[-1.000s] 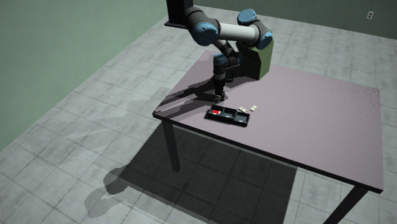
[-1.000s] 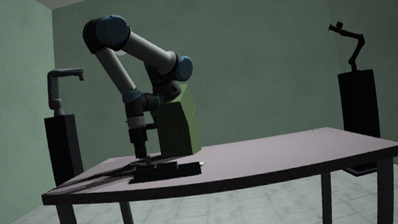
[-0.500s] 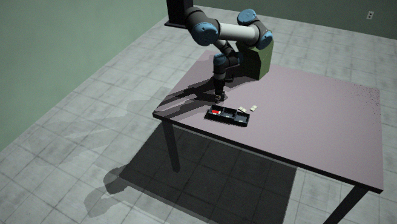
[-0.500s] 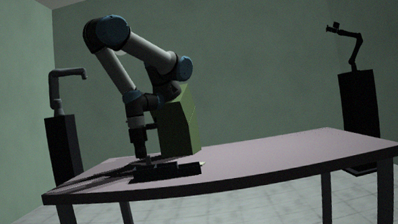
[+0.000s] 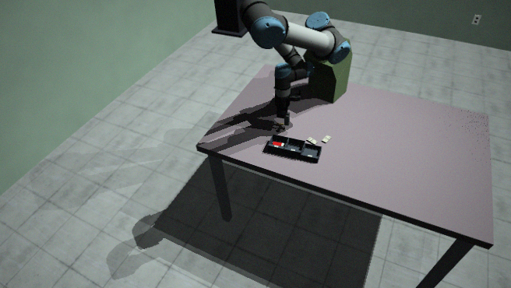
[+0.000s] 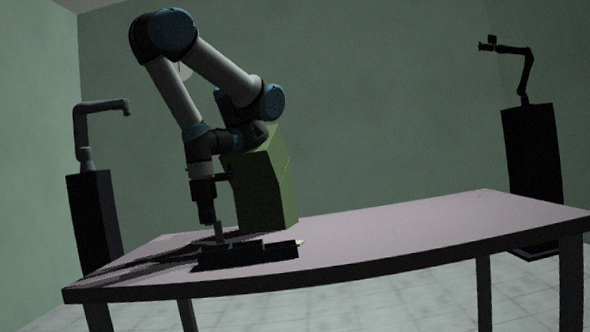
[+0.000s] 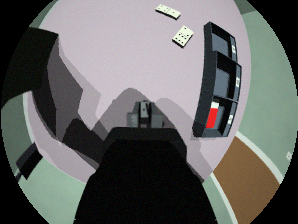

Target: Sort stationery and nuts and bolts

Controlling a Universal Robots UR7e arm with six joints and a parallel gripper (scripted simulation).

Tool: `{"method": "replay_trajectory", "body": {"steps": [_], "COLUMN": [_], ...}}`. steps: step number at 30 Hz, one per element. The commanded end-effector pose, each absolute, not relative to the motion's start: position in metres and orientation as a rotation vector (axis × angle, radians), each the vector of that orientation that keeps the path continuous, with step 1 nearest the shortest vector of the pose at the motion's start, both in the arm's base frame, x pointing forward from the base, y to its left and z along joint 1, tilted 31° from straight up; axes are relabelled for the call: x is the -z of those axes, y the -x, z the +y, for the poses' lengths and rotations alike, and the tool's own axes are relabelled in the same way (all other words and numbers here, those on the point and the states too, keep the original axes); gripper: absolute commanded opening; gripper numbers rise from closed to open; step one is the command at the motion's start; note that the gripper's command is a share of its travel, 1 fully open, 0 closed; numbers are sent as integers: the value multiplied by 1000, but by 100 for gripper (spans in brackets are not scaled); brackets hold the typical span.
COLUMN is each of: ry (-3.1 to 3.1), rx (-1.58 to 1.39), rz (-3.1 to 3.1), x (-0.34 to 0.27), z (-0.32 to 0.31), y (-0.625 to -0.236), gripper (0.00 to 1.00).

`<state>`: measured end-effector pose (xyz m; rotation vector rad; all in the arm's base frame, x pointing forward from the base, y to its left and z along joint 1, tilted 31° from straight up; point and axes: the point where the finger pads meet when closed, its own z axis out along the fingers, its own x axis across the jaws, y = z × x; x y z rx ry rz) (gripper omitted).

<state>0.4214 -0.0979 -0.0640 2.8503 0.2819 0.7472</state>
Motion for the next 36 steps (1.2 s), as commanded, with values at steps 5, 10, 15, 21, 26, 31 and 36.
{"method": "replay_trajectory", "body": {"steps": [5, 10, 15, 21, 26, 31, 36], "ry": [-2851, -2851, -2851, -2850, -2851, -2851, -2851], "rx": [-747, -747, -747, -747, -747, -747, -747], "rz": [283, 283, 283, 283, 283, 283, 283], "x": [41, 38, 38, 38, 32, 30, 18], "z": [-95, -95, -95, -95, -94, -93, -89], "y": [-409, -407, -407, -407, -404, -409, -430], "gripper": [32, 32, 32, 32, 32, 32, 32]}}
